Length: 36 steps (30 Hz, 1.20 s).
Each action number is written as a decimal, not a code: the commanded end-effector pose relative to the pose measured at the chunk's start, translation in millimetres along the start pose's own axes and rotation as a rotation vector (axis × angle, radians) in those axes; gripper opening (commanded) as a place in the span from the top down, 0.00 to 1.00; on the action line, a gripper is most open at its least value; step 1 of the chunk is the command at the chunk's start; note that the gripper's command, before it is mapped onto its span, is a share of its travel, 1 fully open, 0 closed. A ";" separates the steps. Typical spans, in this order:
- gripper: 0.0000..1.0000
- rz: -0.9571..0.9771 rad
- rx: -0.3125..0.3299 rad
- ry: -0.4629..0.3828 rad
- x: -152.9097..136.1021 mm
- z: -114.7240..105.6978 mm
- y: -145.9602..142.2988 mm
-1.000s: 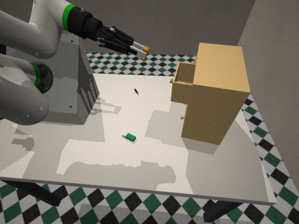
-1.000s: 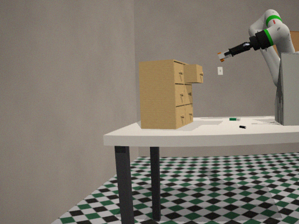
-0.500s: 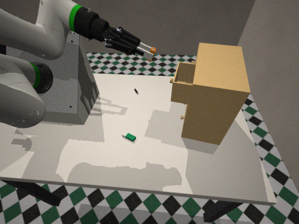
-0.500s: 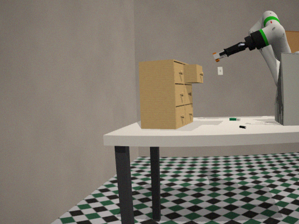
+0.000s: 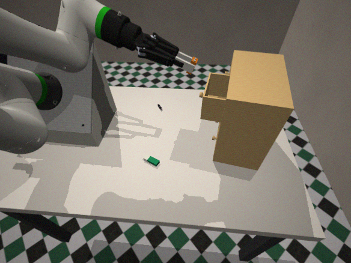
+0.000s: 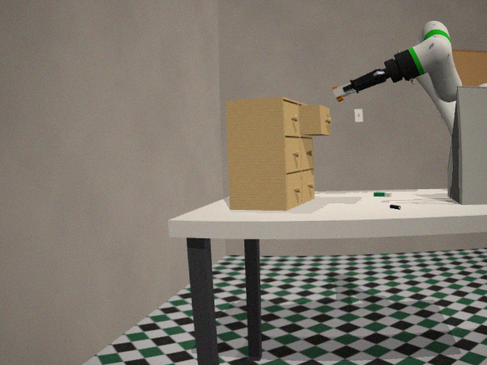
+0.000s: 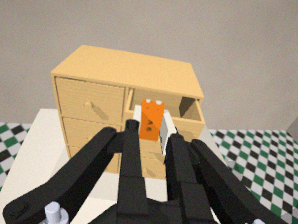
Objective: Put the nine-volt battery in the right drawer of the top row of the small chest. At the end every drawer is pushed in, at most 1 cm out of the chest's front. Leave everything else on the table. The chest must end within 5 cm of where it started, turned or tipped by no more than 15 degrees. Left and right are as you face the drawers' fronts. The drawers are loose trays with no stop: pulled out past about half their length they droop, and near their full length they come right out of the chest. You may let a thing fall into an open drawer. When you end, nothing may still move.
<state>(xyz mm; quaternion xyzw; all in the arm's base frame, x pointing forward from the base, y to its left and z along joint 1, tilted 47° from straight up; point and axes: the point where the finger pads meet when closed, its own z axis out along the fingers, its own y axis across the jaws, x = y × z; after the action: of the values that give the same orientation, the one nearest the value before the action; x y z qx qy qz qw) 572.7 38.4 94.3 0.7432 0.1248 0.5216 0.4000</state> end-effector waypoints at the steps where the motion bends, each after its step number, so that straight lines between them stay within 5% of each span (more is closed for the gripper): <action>1: 0.86 0.000 0.002 0.001 5.6 15.0 -0.6; 20: 0.86 0.000 0.002 0.001 27.5 76.0 -0.6; 36: 0.86 0.000 0.002 0.001 31.0 86.0 -0.6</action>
<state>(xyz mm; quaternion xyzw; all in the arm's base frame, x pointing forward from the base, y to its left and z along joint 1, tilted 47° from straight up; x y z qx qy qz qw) 661.1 17.3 103.1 0.7433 0.1253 0.5218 0.3994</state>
